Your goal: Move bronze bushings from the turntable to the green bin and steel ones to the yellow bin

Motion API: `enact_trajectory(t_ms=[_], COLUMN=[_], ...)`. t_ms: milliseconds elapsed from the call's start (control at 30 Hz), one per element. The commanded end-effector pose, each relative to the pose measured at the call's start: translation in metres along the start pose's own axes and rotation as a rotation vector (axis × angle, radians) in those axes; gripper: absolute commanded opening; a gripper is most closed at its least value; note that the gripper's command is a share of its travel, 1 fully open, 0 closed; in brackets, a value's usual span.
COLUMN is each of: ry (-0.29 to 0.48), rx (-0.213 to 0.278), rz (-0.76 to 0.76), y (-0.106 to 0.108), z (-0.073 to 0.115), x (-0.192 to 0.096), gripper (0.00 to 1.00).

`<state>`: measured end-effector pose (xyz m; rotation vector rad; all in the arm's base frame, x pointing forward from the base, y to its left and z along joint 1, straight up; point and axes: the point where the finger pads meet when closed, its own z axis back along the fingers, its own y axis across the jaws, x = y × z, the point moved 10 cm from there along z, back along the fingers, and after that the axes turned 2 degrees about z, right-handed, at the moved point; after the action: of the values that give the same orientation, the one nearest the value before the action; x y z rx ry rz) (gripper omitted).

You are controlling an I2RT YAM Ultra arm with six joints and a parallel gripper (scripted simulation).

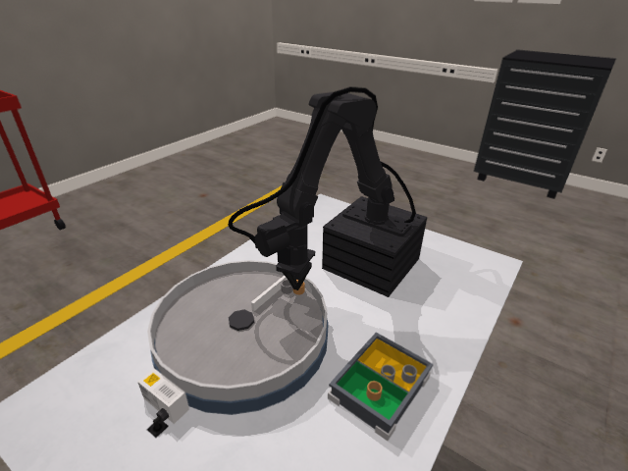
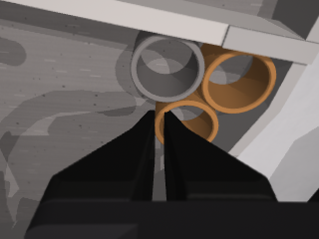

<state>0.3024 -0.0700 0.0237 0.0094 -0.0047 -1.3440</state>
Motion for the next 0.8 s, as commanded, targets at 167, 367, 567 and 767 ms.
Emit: enact_trajectory(t_ms=[167, 367, 567, 767], ry=[-0.014, -0.014, -0.014, -0.023], rx=[0.007, 0.007, 0.007, 0.025], rz=[0.003, 0.003, 0.003, 0.003], y=[-0.0008, -0.0008, -0.0008, 0.0057], z=[0.0061, 0.0061, 0.0061, 0.0154], x=[0.0004, 0.0004, 0.0004, 0.0035], gripper=[0.00, 0.00, 0.00, 0.00])
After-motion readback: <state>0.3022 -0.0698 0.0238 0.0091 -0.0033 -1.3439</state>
